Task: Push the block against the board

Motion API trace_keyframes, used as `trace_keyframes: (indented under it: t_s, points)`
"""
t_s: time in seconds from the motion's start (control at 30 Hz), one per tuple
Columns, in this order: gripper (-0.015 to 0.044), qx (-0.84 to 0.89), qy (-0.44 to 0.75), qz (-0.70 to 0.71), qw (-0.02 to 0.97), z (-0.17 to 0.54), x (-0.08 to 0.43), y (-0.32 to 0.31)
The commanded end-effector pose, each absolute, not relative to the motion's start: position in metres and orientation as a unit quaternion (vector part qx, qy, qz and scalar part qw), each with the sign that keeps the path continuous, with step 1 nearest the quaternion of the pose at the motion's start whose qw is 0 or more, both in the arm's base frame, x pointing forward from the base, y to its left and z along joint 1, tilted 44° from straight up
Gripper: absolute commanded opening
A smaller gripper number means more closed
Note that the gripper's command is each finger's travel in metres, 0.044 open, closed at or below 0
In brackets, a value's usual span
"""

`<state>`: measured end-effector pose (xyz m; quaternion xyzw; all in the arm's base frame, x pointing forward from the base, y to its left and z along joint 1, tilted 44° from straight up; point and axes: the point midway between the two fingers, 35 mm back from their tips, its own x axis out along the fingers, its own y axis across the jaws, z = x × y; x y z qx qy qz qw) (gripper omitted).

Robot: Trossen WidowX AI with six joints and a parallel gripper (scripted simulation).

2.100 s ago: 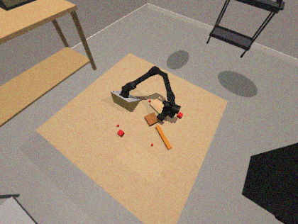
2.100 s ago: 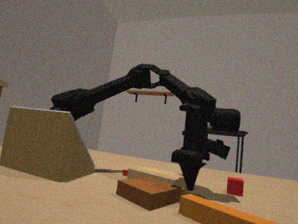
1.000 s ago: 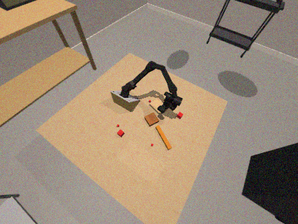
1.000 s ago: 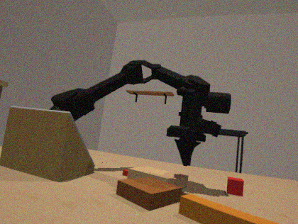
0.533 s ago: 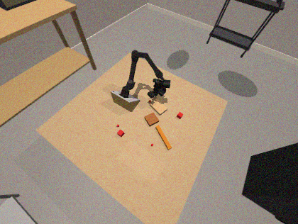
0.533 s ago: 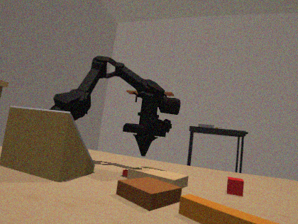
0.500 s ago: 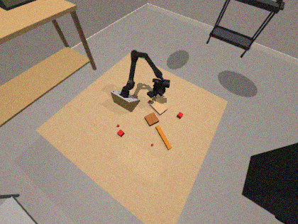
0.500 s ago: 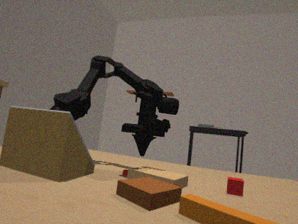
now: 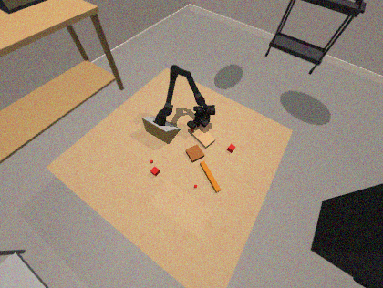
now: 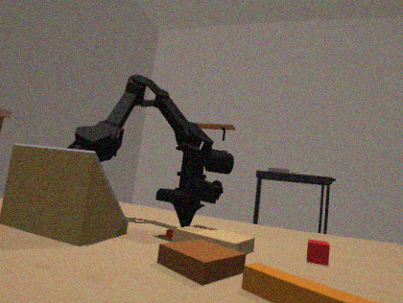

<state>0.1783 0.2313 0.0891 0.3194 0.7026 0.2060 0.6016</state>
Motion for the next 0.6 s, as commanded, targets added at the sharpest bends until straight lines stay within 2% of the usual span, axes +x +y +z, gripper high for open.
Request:
trace_keyframes:
  t_s: [0.0, 0.57]
  points:
    - [0.0000, 0.320, 0.704, 0.203, 0.601, 0.085, 0.178, 0.234]
    - [0.0000, 0.319, 0.704, 0.203, 0.602, 0.084, 0.191, 0.234]
